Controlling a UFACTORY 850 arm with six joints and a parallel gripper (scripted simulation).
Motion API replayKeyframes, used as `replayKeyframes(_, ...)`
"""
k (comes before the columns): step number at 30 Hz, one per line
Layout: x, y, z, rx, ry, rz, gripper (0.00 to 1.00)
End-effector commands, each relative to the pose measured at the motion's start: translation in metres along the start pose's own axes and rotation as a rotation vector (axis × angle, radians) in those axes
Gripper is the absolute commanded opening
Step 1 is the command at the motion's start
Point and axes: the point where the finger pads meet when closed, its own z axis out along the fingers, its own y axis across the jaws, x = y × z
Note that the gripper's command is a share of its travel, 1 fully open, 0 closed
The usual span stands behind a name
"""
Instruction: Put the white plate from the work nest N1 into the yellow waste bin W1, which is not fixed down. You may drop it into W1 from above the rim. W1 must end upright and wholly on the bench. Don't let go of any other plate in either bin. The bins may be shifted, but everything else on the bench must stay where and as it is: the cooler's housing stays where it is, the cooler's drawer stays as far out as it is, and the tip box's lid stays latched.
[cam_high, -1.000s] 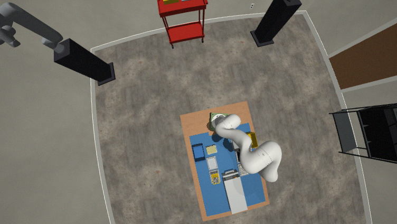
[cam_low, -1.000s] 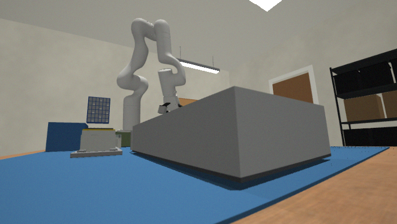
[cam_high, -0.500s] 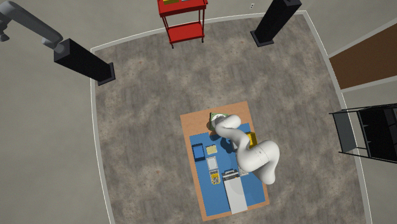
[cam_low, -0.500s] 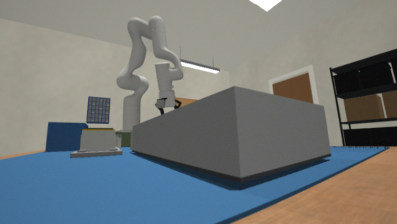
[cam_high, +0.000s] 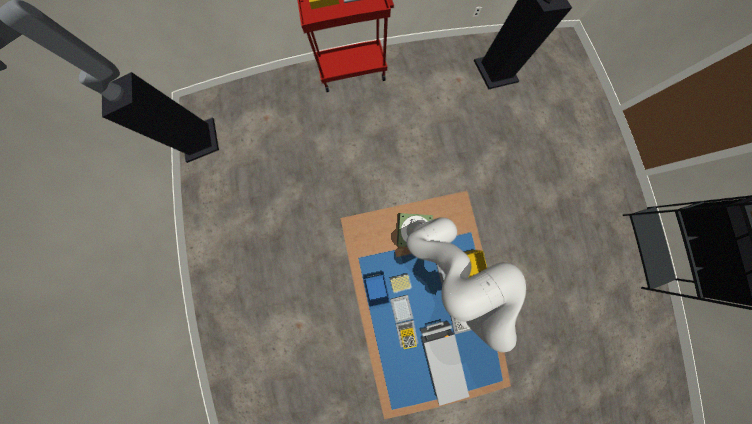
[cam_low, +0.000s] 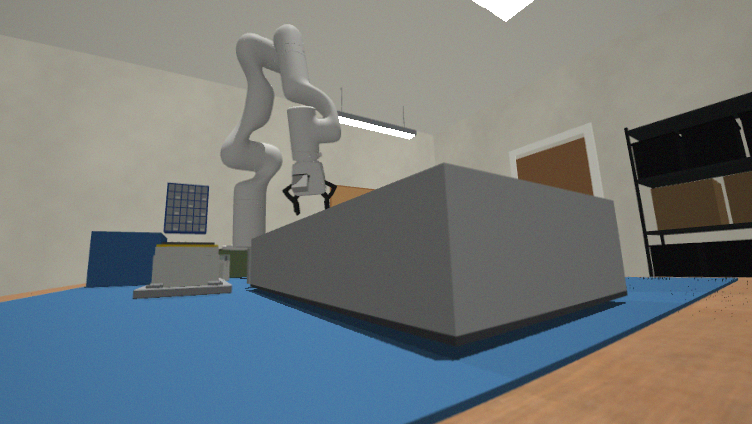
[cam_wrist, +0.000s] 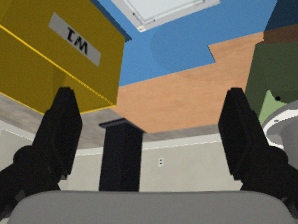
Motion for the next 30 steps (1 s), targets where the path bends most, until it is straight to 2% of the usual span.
replayKeyframes(1,0.012,0.006,-0.009,-0.010,0.041,-0.062,1.00)
replayKeyframes(5,0.022,0.011,-0.016,-0.013,0.052,-0.079,1.00)
replayKeyframes(8,0.033,0.016,-0.025,-0.027,0.101,-0.151,1.00)
replayKeyframes(11,0.040,0.020,-0.030,-0.027,0.101,-0.151,1.00)
replayKeyframes(14,0.050,0.025,-0.038,-0.044,0.150,-0.222,1.00)
replayKeyframes(16,0.057,0.029,-0.044,-0.044,0.150,-0.222,1.00)
replayKeyframes(19,0.057,0.029,-0.044,-0.044,0.150,-0.222,1.00)
replayKeyframes(22,0.068,0.035,-0.053,-0.064,0.200,-0.292,1.00)
replayKeyframes(25,0.074,0.038,-0.059,-0.064,0.200,-0.292,1.00)
replayKeyframes(28,0.084,0.044,-0.068,-0.088,0.249,-0.362,1.00)
replayKeyframes(30,0.091,0.048,-0.074,-0.088,0.249,-0.362,1.00)
